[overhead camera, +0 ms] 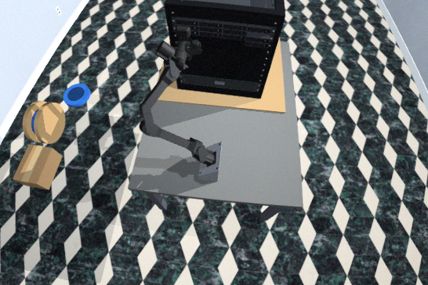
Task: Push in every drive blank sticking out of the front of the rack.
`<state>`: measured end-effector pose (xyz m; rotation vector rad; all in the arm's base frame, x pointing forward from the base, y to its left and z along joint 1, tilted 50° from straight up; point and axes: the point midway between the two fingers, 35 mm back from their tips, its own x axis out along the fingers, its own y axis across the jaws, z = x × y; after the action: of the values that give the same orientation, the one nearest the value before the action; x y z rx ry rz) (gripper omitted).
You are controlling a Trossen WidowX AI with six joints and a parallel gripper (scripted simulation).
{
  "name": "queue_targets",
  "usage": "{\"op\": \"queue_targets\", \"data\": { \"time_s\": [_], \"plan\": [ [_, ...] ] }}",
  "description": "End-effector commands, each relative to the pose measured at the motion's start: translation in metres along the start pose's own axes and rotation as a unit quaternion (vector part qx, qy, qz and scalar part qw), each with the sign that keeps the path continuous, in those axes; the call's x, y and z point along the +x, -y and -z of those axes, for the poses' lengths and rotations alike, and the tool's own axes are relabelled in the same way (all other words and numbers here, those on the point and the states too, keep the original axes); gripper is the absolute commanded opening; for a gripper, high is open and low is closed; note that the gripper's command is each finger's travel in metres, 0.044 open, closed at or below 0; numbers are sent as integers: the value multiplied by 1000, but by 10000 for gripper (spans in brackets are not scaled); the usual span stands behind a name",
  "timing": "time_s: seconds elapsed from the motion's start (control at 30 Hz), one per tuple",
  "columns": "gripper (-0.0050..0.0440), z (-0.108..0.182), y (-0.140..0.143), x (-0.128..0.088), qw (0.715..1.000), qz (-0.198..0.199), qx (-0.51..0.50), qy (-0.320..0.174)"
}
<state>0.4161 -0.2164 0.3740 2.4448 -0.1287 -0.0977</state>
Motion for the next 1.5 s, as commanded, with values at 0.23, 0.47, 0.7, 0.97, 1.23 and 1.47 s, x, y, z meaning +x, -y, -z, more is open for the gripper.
{"op": "queue_targets", "data": {
  "time_s": [0.23, 0.47, 0.7, 0.97, 1.23, 1.47],
  "plan": [
    [-50, 8, -7, 2, 1000, -8, -5, -6],
    [-50, 8, -7, 2, 1000, -8, -5, -6],
    [-50, 8, -7, 2, 1000, -8, -5, -6],
    [-50, 7, -7, -17, 1000, -8, -5, -6],
    [-50, 7, -6, -52, 1000, -8, -5, -6],
    [-50, 6, -7, -58, 1000, -8, -5, -6]
  ]
}}
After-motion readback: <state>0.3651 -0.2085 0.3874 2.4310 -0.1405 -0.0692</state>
